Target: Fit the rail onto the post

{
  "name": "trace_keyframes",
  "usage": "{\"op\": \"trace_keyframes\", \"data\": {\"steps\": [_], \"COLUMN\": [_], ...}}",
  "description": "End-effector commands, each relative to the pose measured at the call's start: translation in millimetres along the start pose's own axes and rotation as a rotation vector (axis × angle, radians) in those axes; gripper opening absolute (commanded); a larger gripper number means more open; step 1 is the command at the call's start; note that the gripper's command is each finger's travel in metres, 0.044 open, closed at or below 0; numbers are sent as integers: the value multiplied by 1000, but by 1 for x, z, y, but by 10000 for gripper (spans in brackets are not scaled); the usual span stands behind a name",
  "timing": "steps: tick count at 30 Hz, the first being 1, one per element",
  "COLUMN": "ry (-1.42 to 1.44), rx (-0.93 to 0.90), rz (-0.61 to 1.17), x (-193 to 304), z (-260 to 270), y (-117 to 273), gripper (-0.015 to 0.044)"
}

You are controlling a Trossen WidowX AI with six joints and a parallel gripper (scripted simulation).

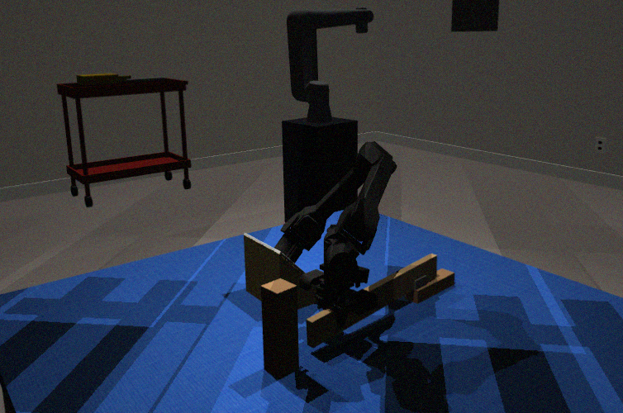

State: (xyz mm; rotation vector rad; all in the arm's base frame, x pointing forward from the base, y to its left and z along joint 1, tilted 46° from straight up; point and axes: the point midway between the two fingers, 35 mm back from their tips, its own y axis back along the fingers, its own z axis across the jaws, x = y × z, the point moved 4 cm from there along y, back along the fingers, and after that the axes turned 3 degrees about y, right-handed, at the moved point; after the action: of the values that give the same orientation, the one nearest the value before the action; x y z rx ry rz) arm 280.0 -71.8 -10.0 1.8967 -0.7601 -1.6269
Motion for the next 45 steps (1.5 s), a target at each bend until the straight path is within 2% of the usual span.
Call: {"op": "trace_keyframes", "data": {"steps": [1,31,45], "ry": [1,0,1], "rx": [15,15,15], "rz": [2,2,2], "x": [1,1,1], "z": [-2,-2,-1], "y": [6,21,16], "gripper": [0,0,0]}}
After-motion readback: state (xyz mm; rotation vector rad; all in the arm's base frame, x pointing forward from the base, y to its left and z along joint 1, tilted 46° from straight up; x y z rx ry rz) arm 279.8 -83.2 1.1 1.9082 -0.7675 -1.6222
